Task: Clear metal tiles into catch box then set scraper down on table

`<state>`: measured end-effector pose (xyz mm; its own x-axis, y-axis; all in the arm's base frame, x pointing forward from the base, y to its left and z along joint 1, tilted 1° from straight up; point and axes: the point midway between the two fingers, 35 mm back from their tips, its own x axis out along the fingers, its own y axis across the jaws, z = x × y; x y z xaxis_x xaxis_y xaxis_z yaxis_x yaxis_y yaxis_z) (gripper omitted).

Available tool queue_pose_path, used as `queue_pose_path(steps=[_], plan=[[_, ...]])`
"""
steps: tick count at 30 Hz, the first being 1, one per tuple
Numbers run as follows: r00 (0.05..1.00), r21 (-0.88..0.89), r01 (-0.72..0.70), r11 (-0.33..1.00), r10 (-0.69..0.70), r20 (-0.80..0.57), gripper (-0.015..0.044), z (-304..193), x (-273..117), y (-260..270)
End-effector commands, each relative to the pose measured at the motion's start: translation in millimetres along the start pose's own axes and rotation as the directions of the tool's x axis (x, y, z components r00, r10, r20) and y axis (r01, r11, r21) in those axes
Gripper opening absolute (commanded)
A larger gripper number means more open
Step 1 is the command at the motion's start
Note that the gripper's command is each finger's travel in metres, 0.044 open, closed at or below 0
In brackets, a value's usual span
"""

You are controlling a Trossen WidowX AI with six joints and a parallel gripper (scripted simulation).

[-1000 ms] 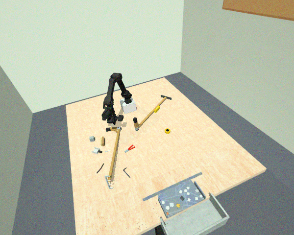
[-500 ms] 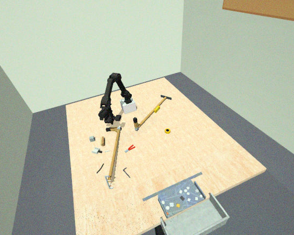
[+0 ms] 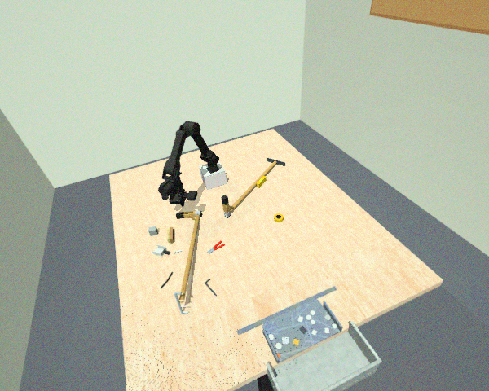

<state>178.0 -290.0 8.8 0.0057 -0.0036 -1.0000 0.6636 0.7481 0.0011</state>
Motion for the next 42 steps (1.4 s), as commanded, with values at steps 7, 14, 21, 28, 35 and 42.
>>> queue_pose_path(steps=[7,14,21,28,35,42], plan=[[1.0,-0.005,0.005,1.0,-0.005,0.0,0.0,-2.9,-0.7,-17.2],[1.0,0.0,0.001,1.0,-0.001,0.0,0.0,-3.2,-5.1,-18.3],[1.0,0.0,0.002,1.0,-0.002,0.0,0.0,-0.4,-30.6,-19.2],[1.0,0.0,0.002,1.0,-0.002,0.0,0.0,0.2,-56.7,-19.3],[1.0,0.0,0.002,1.0,-0.002,0.0,0.0,-1.5,-83.2,-18.5],[1.0,0.0,0.001,1.0,-0.001,0.0,0.0,-3.8,-100.2,-17.6]])
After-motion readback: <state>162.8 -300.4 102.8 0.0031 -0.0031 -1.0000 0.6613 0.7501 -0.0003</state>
